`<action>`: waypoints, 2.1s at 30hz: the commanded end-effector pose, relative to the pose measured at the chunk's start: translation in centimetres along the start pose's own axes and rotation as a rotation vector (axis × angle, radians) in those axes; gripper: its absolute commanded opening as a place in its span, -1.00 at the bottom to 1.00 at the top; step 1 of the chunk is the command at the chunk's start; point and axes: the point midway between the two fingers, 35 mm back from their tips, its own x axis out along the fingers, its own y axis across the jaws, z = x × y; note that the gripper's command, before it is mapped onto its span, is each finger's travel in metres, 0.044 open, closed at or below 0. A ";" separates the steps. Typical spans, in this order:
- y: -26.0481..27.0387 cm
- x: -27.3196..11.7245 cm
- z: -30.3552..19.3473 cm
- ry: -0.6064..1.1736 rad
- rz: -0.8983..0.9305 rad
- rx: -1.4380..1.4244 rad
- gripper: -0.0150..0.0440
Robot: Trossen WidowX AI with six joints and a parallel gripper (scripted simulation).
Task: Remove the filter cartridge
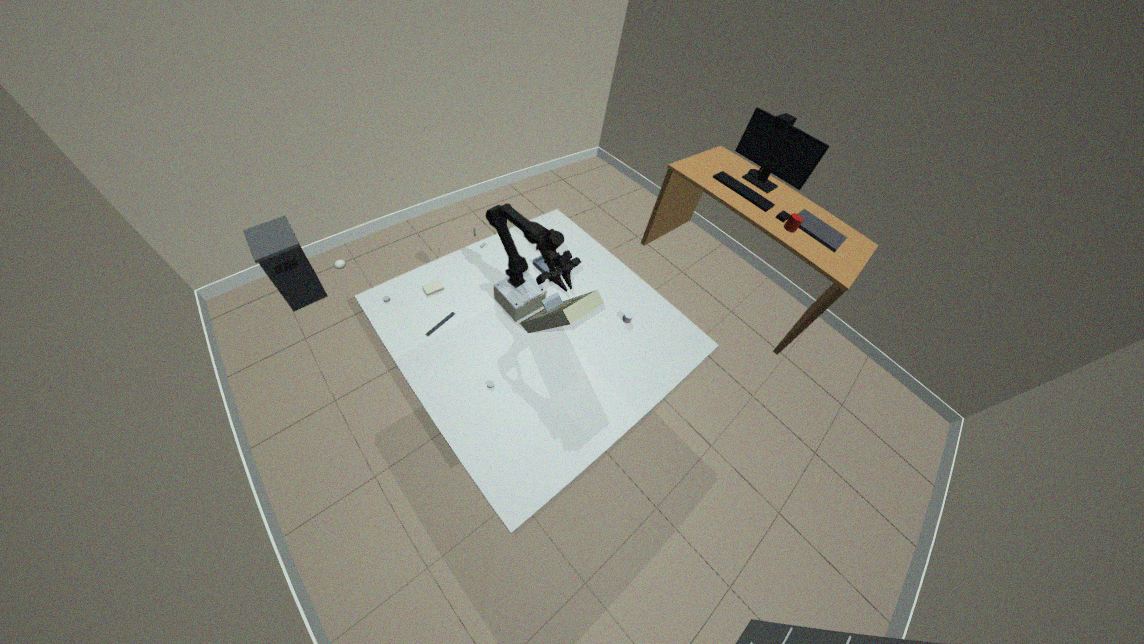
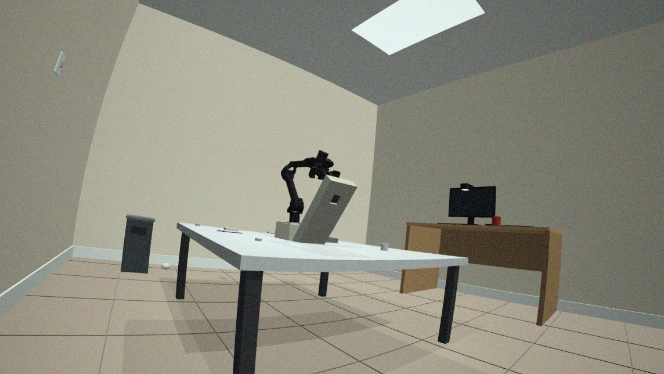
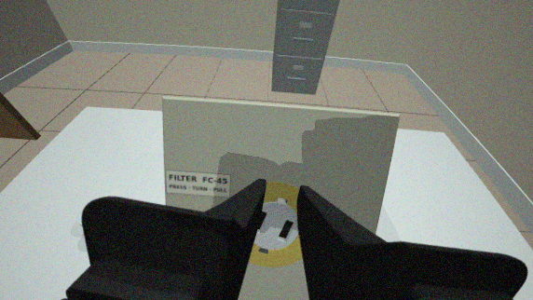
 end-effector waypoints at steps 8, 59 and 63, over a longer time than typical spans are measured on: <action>-0.7 -1.6 -4.9 0.118 0.013 0.225 -0.18; -0.5 3.9 -5.6 0.114 0.014 0.225 -0.18; -0.5 3.9 -5.7 0.114 0.014 0.225 -0.18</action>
